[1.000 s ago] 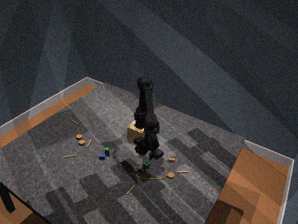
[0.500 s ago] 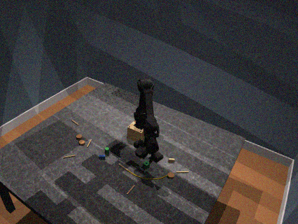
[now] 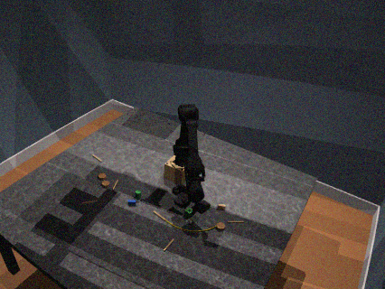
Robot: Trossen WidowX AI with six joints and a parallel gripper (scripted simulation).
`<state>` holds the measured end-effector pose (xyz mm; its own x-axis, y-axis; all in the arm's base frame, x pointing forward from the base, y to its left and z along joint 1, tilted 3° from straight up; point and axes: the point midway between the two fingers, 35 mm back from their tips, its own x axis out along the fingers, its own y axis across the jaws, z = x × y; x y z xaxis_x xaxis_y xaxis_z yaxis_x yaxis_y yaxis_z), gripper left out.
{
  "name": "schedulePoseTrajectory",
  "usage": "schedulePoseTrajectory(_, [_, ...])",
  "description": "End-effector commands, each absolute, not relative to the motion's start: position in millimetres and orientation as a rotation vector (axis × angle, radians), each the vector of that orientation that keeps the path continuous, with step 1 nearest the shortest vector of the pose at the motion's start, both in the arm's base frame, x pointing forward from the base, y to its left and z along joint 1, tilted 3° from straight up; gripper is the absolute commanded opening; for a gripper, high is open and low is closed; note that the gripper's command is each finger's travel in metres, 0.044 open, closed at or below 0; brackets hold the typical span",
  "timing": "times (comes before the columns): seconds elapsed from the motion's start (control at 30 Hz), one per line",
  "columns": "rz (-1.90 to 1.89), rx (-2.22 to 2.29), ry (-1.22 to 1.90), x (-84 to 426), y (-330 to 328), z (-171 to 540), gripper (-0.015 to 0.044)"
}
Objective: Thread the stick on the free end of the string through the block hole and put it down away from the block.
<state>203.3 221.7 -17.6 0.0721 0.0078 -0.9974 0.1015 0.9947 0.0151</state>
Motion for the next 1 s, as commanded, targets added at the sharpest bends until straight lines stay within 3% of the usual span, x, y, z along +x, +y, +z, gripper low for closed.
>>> schedulePoseTrajectory(0.0, [-0.074,0.083,1.509,200.3,218.8,-26.4,0.0245])
schedulePoseTrajectory(0.6, [-0.074,0.082,1.509,200.2,218.4,-30.3,0.0245])
schedulePoseTrajectory(0.8, [-0.078,0.084,1.503,201.5,219.0,-29.2,0.0087])
schedulePoseTrajectory(0.97, [-0.078,0.084,1.503,201.5,219.0,-29.2,0.0054])
